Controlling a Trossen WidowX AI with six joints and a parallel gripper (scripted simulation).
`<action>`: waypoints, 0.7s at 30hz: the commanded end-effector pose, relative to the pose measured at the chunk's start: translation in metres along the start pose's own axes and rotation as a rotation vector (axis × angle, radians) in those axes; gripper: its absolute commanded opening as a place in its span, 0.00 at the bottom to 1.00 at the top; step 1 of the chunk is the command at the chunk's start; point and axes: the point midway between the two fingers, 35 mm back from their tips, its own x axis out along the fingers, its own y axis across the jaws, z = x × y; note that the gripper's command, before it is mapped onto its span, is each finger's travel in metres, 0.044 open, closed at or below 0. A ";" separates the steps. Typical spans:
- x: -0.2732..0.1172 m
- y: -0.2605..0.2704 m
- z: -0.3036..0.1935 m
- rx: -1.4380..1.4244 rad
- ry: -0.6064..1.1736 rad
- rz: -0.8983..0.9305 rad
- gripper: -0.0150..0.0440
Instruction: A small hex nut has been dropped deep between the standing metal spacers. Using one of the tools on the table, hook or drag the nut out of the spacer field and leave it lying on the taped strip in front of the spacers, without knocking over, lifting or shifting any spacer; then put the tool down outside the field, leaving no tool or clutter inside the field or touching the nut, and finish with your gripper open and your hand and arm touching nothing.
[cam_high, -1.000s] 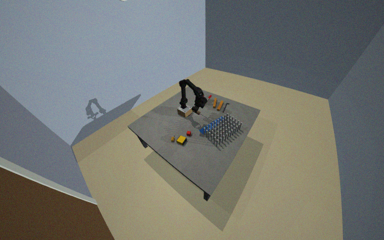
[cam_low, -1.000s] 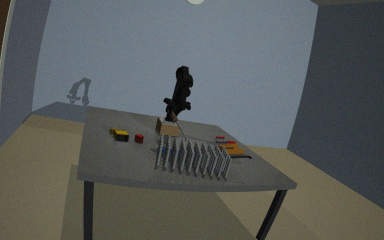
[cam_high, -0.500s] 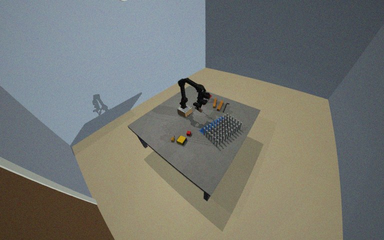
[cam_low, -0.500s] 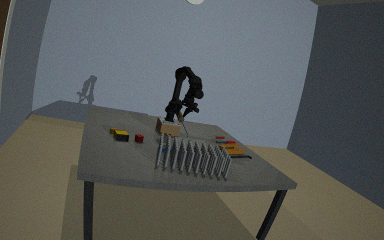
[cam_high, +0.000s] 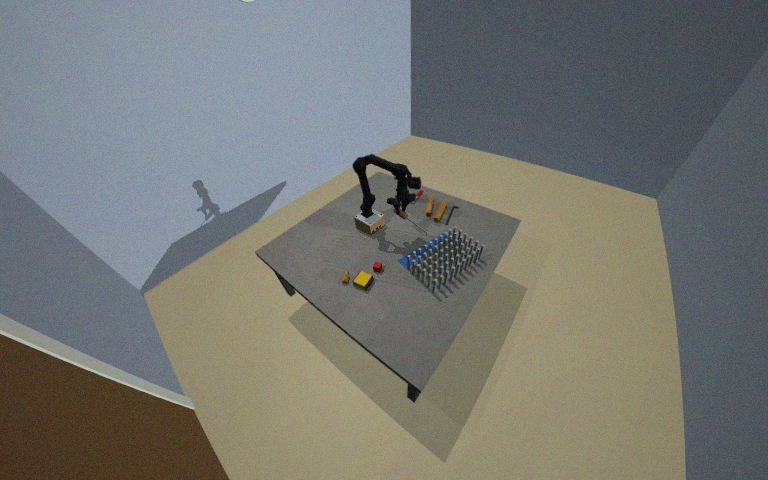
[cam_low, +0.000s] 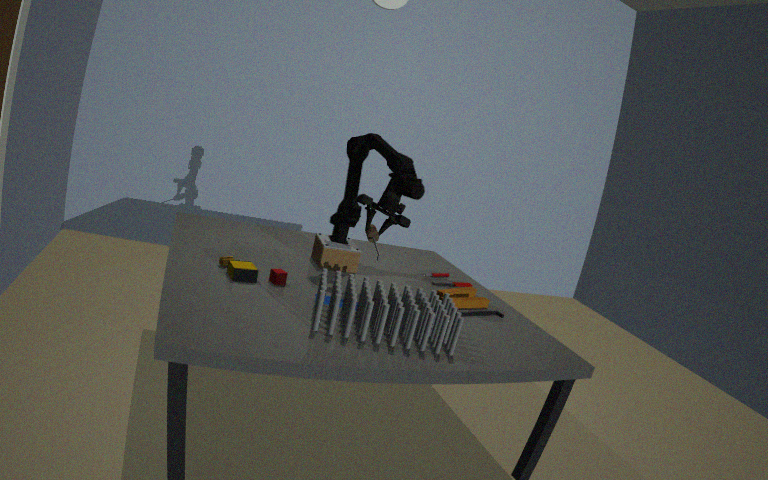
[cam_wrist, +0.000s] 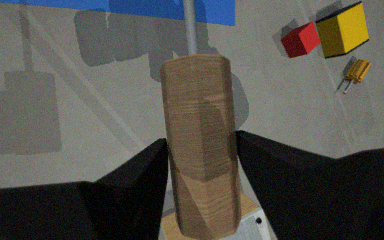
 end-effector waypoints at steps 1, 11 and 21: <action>-0.005 0.007 -0.005 0.062 -0.043 -0.004 0.25; 0.009 0.016 -0.005 0.073 -0.050 -0.004 0.25; 0.070 0.040 -0.010 0.074 -0.050 -0.004 0.25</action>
